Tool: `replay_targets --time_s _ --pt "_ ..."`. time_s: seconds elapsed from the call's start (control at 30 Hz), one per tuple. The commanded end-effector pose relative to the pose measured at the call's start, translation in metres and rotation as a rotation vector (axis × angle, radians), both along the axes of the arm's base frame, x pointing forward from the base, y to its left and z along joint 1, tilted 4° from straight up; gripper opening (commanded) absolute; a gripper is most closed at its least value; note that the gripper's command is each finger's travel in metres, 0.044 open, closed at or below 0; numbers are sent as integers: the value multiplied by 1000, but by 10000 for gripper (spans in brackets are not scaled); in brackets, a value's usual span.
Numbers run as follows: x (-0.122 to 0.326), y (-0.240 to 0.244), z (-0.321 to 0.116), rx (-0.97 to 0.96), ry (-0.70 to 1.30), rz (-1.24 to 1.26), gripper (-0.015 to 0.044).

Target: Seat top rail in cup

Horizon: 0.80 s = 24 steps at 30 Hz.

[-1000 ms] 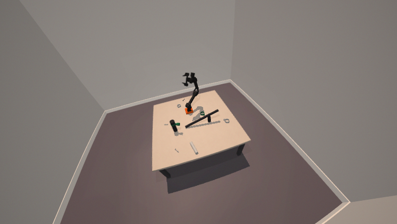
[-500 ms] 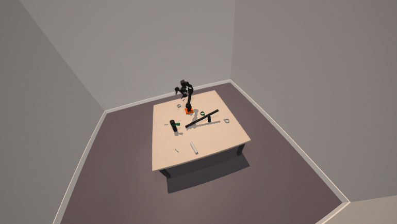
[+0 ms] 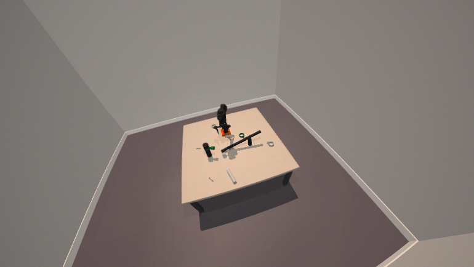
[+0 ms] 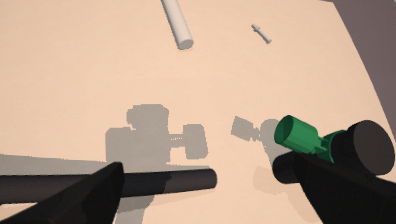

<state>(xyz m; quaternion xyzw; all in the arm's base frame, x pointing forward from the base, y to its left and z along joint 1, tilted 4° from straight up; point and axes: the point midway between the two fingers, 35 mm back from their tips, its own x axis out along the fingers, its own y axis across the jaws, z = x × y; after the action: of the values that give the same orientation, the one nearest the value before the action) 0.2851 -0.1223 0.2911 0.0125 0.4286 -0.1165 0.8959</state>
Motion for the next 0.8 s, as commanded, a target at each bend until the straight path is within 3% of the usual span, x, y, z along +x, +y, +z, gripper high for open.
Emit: replay_targets --time_s 0.0,0.33,0.77 --pt "14 22 -40 170 98 -49 440" --pt "17 14 -42 120 111 5 440" --pt "25 -100 -63 -482 345 684 440"
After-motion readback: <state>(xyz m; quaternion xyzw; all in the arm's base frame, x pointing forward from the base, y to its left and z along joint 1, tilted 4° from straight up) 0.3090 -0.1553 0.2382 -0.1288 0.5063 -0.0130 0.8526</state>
